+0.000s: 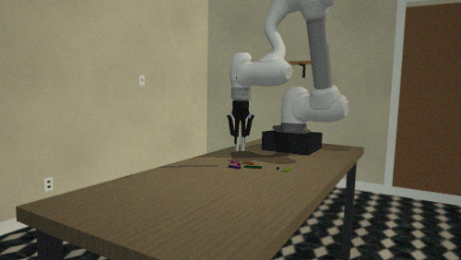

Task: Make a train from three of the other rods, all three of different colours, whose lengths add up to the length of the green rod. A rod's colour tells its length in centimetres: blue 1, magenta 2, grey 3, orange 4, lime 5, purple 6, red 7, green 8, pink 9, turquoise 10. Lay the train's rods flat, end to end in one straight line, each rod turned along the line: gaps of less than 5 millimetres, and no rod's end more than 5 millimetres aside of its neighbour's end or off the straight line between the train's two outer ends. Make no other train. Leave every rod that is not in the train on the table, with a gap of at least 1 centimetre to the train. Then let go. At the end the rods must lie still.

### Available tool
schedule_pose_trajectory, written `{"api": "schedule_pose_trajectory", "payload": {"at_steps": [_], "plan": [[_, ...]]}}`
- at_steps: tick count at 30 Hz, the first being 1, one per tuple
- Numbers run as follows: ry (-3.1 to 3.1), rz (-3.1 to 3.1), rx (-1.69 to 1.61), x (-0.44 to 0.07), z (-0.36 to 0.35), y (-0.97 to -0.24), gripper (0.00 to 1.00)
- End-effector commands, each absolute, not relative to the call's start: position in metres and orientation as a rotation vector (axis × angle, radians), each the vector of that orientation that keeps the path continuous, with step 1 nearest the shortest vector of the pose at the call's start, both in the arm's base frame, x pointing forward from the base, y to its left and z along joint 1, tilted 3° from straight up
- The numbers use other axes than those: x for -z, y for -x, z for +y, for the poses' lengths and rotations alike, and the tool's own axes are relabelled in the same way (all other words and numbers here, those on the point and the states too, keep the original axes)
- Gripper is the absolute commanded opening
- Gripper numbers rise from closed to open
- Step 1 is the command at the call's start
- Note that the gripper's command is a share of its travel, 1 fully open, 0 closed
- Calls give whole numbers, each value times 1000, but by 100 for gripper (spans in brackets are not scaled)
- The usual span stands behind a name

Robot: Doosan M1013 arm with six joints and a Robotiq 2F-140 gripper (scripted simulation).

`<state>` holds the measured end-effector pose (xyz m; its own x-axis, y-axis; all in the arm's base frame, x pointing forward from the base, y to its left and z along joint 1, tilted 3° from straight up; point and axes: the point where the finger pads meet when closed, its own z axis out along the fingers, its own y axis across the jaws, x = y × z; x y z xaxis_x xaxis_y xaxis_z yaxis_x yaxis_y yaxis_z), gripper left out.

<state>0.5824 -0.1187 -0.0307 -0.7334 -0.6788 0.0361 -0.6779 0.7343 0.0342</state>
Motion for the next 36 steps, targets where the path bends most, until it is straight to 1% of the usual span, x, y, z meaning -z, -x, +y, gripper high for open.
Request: {"api": "schedule_pose_trajectory", "payload": {"at_steps": [1, 18, 36], "plan": [[-1128, -2883, 29, 31, -119, -582, 15], [-1129, -2883, 29, 34, -119, -582, 15], [-1129, -2883, 30, 54, -119, -581, 15]]}}
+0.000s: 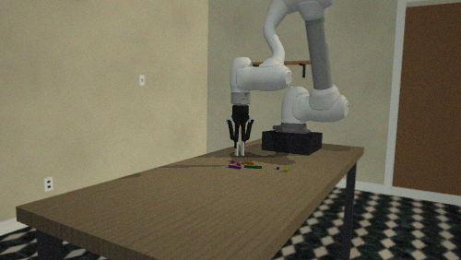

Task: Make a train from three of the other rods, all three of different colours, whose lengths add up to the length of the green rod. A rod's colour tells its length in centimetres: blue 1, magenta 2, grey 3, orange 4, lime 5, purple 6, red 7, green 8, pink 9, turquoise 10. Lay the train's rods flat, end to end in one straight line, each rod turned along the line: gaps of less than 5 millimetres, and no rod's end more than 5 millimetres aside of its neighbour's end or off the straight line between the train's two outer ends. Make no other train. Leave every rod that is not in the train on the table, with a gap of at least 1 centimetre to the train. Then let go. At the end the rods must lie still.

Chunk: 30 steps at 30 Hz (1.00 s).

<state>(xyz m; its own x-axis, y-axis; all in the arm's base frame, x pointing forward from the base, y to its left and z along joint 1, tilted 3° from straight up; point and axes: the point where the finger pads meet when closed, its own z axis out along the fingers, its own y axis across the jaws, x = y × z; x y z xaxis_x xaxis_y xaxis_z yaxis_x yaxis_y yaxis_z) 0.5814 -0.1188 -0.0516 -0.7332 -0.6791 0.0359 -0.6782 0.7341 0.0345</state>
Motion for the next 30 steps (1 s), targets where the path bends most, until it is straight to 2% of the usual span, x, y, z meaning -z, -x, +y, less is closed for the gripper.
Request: {"api": "schedule_pose_trajectory", "payload": {"at_steps": [1, 30], "plan": [[-1129, -2883, 30, 56, -119, -581, 15], [-1129, -2883, 30, 82, -119, -580, 15]]}}
